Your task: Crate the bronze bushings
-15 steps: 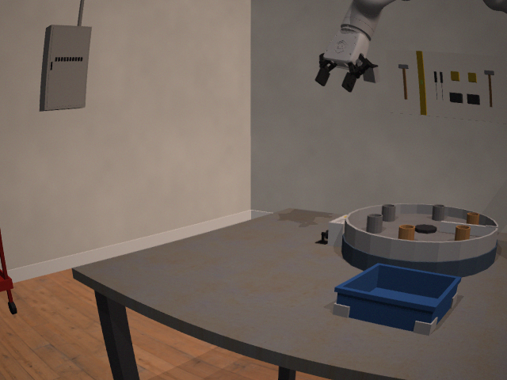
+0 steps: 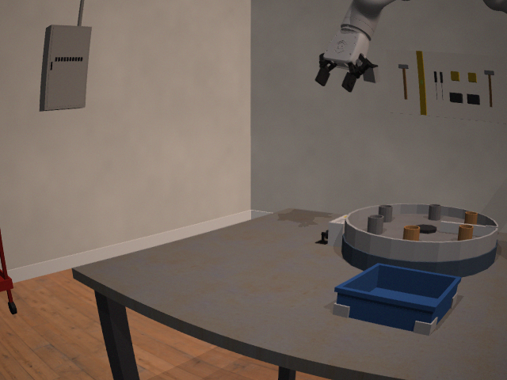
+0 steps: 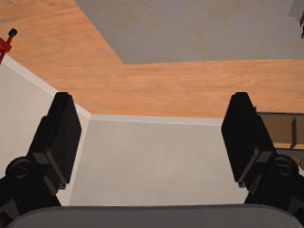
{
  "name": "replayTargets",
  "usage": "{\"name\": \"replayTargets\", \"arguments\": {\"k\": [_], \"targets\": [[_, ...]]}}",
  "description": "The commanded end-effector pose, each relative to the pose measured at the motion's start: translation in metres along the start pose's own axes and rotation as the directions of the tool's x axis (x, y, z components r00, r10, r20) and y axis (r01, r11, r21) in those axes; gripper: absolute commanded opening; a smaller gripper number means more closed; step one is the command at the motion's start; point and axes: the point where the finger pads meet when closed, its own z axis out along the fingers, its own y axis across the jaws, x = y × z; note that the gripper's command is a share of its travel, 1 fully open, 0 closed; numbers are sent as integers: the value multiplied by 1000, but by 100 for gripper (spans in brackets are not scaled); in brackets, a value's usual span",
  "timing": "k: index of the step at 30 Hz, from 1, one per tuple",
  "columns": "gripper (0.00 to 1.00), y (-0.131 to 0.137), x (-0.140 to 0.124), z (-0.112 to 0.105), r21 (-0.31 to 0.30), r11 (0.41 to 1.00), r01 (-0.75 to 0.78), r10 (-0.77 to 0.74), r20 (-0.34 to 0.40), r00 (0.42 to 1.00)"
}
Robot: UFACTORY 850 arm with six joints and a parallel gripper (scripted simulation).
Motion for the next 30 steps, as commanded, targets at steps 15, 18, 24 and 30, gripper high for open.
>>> {"name": "replayTargets", "arguments": {"k": [15, 18, 24, 30], "targets": [[100, 125, 57, 33, -157, 930, 333, -353, -120, 928], [100, 146, 67, 36, -187, 903, 386, -412, -130, 902], [100, 206, 98, 42, -271, 805, 528, -575, -138, 806], [100, 268, 132, 44, -353, 666, 657, -728, -116, 675]]}}
